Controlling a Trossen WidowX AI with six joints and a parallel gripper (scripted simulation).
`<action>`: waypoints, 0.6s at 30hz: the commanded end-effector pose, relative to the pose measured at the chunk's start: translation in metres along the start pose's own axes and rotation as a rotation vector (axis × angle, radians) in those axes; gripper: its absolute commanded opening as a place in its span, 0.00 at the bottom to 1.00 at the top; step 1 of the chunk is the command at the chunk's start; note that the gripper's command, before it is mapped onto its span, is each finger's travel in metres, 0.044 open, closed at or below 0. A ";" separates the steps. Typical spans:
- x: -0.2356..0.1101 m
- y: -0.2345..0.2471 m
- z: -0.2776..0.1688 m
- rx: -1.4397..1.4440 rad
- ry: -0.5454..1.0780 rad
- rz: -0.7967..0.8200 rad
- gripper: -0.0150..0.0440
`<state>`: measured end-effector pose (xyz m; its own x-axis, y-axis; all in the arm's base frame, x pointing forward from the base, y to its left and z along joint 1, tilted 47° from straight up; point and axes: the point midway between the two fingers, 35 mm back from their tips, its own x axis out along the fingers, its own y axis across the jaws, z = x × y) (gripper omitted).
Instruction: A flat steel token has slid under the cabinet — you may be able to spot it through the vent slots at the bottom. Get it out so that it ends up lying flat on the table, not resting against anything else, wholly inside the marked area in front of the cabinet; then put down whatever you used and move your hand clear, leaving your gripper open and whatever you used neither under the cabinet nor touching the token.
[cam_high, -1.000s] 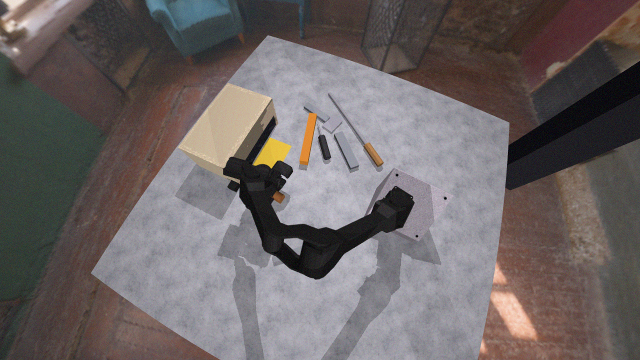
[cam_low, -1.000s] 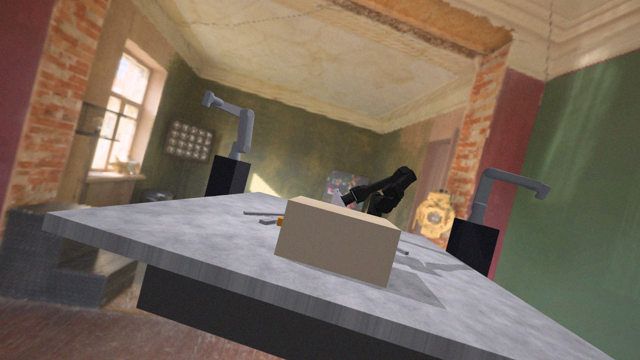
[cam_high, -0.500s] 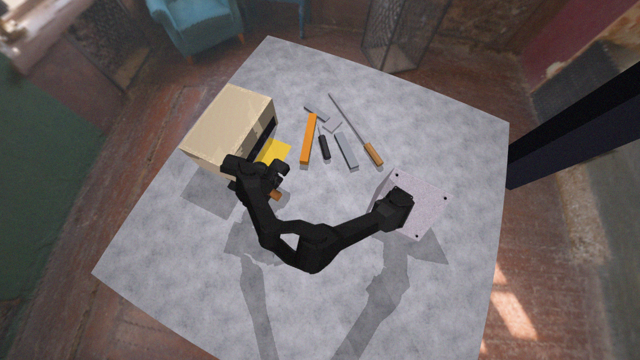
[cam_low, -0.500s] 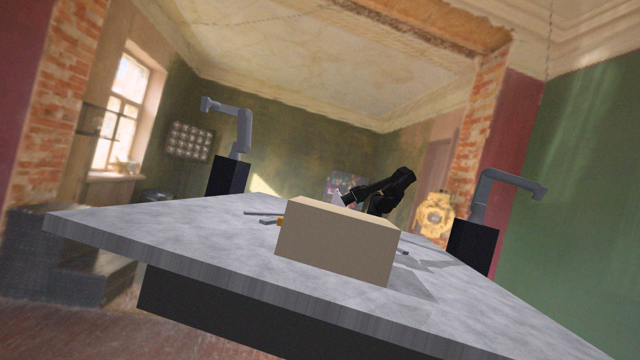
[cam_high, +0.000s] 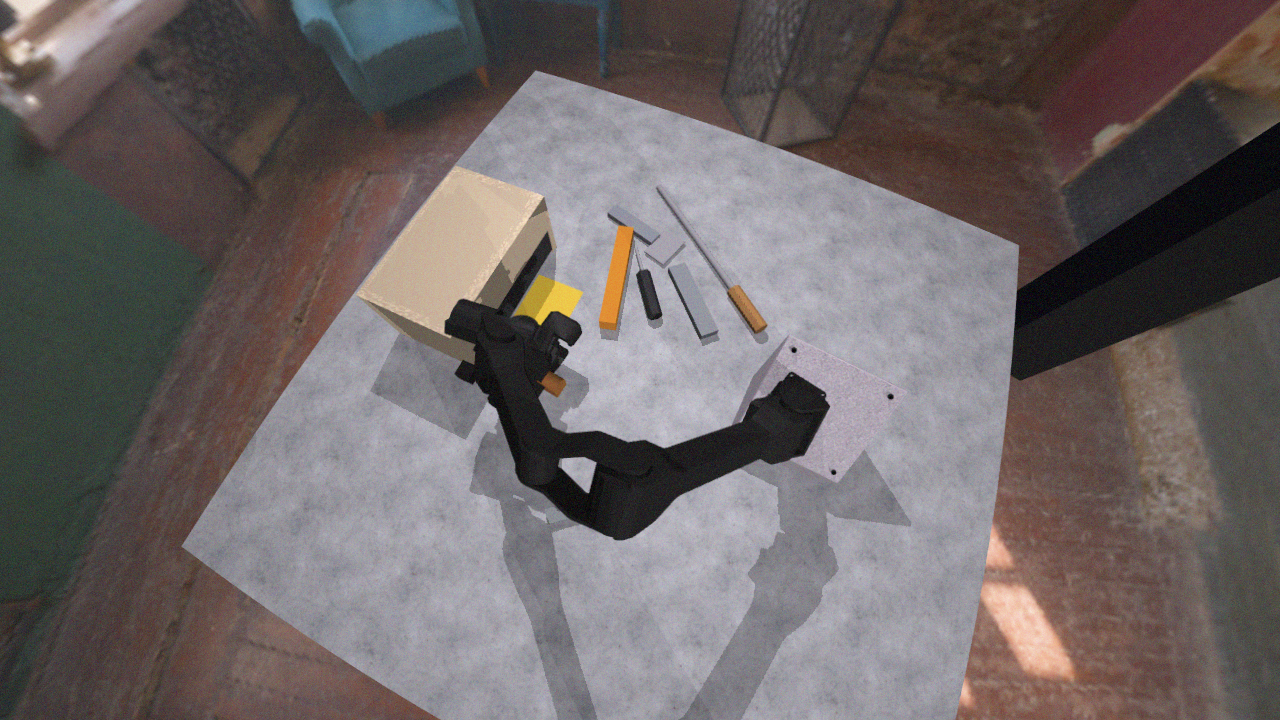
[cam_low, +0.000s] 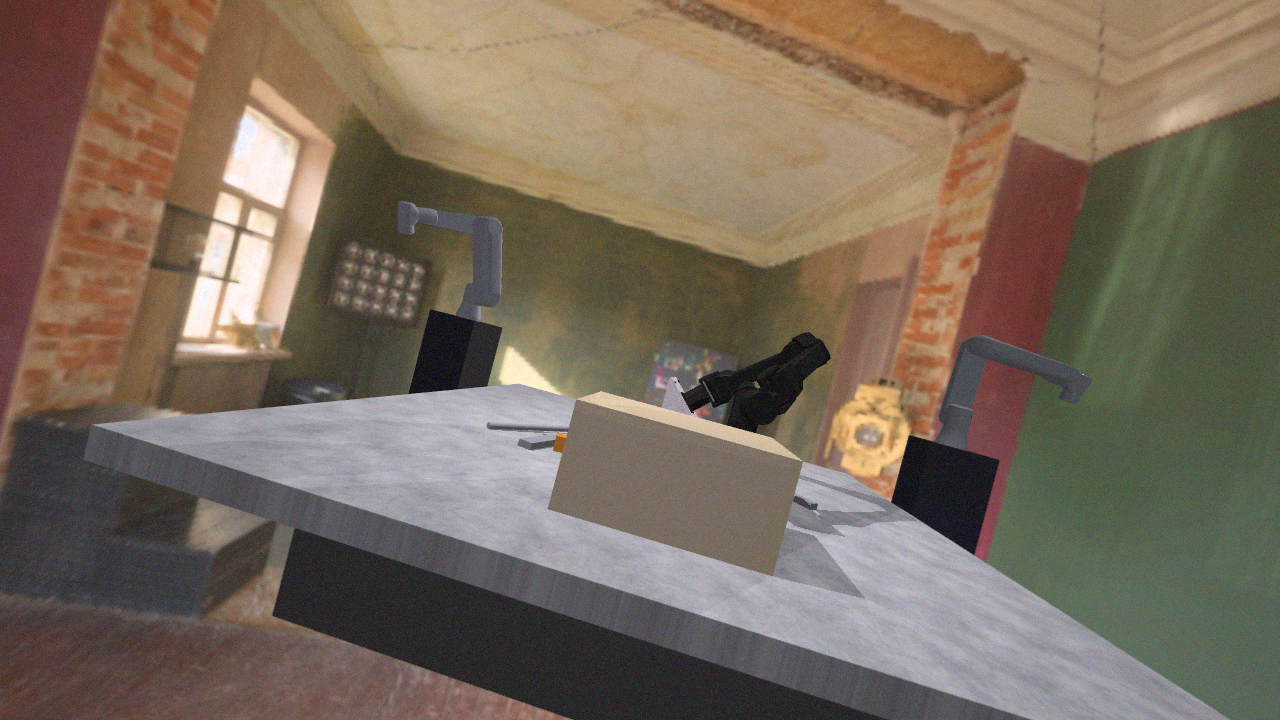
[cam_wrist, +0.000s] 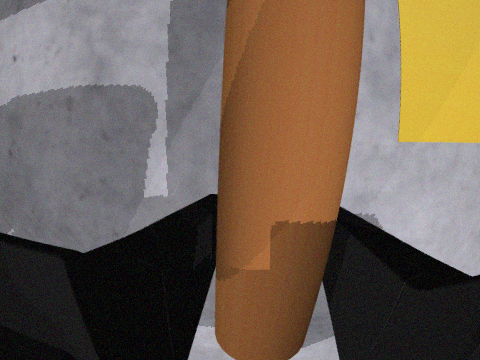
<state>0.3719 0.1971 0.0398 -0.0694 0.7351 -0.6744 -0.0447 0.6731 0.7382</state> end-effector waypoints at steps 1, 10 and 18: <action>0.001 -0.010 0.000 0.006 0.000 -0.007 0.25; 0.001 -0.015 0.000 0.006 0.000 -0.008 0.25; 0.001 -0.015 0.000 0.006 0.000 -0.008 0.25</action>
<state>0.3725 0.1902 0.0321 -0.0697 0.7349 -0.6746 -0.0416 0.6735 0.7380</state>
